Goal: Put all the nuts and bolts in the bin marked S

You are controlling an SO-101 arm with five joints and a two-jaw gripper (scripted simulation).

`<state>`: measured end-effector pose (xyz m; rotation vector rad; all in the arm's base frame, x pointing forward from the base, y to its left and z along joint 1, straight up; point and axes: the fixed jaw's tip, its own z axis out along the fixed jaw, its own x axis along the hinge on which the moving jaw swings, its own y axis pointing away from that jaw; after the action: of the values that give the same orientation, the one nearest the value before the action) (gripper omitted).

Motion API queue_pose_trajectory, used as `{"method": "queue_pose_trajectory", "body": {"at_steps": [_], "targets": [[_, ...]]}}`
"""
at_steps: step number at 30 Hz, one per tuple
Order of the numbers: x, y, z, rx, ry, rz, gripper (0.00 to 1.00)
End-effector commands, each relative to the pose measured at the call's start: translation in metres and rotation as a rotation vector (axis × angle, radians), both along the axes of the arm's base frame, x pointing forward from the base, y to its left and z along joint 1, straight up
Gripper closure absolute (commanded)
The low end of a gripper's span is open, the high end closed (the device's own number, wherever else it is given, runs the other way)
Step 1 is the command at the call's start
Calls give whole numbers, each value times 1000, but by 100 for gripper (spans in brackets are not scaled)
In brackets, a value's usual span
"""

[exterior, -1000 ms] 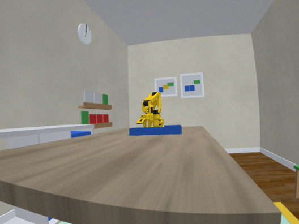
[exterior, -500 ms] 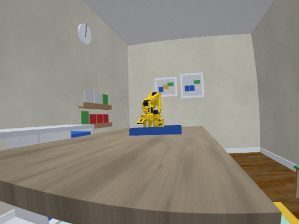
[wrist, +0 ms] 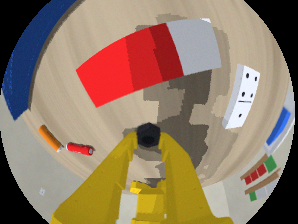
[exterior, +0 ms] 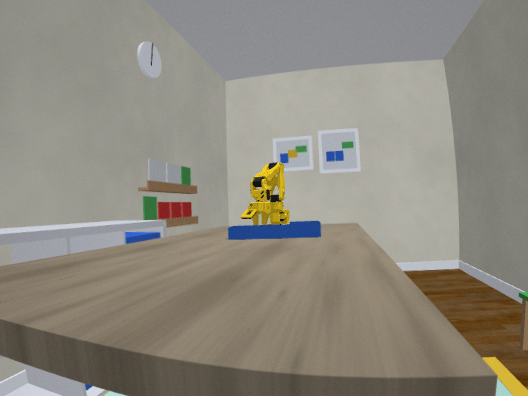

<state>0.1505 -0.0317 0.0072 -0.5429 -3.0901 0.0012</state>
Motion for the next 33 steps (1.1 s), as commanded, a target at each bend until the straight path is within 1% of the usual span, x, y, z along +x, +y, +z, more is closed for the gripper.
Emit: {"method": "queue_pose_trajectory", "body": {"at_steps": [1, 10, 14, 18, 22, 24, 29, 33], "targets": [[3, -2, 1, -4, -19, -18, 100], [3, -2, 2, -4, -19, -18, 100], [3, -2, 5, -4, -19, -18, 100], [4, -3, 13, -4, -19, -18, 100], [4, -4, 24, -4, -19, -18, 100], [4, -4, 24, -4, -19, -18, 100], [3, -5, 37, -4, -19, -18, 100], [2, -5, 45, -4, -19, -18, 100]]}}
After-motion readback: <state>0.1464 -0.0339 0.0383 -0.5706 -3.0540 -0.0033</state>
